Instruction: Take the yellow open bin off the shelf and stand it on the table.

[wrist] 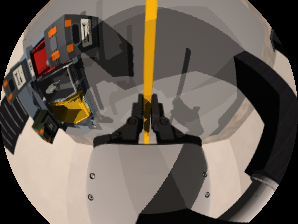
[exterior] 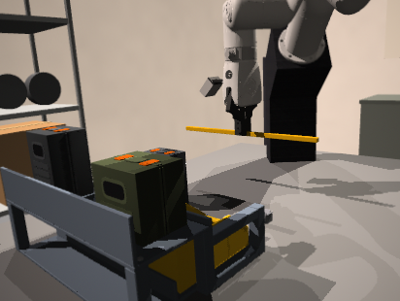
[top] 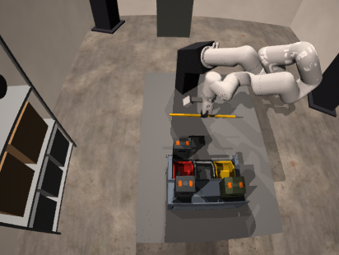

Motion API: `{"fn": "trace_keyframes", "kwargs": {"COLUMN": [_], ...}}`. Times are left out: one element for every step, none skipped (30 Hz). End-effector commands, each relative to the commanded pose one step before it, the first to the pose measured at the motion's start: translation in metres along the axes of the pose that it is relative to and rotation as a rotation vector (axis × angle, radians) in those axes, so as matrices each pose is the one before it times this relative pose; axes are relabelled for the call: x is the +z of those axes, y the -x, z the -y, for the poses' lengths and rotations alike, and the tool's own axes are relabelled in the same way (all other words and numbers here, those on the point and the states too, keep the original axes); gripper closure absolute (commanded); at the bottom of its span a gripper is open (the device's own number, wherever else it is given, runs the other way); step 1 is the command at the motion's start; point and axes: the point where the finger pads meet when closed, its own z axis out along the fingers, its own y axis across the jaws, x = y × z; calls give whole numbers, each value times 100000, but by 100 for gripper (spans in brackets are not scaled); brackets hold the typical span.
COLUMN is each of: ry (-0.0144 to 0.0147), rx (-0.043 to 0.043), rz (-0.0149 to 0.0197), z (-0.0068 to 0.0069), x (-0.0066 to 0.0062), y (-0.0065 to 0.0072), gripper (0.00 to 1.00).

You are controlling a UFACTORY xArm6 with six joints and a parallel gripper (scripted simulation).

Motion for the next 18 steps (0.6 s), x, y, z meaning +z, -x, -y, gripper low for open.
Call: {"fn": "trace_keyframes", "kwargs": {"ry": [-40, 0, 0, 0, 0, 0, 0, 0, 0, 0, 0, 0, 0, 2, -1, -1, -1, -1], "rx": [-21, 0, 0, 0, 0, 0, 0, 0, 0, 0, 0, 0, 0, 2, -1, -1, -1, -1], "rz": [-90, 0, 0, 0, 0, 0, 0, 0, 0, 0, 0, 0, 0, 0, 0, 0, 0, 0], "z": [169, 0, 0, 0, 0, 0, 0, 0, 0, 0, 0, 0, 0, 2, 5, 5, 5, 5], "x": [-23, 0, 0, 0, 0, 0, 0, 0, 0, 0, 0, 0, 0, 400, 400, 400, 400, 400], "y": [-27, 0, 0, 0, 0, 0, 0, 0, 0, 0, 0, 0, 0, 0, 0, 0, 0, 0], "gripper": [100, 100, 100, 100, 100, 100, 100, 100, 100, 100, 100, 100, 100, 100, 100, 100, 100, 100]}}
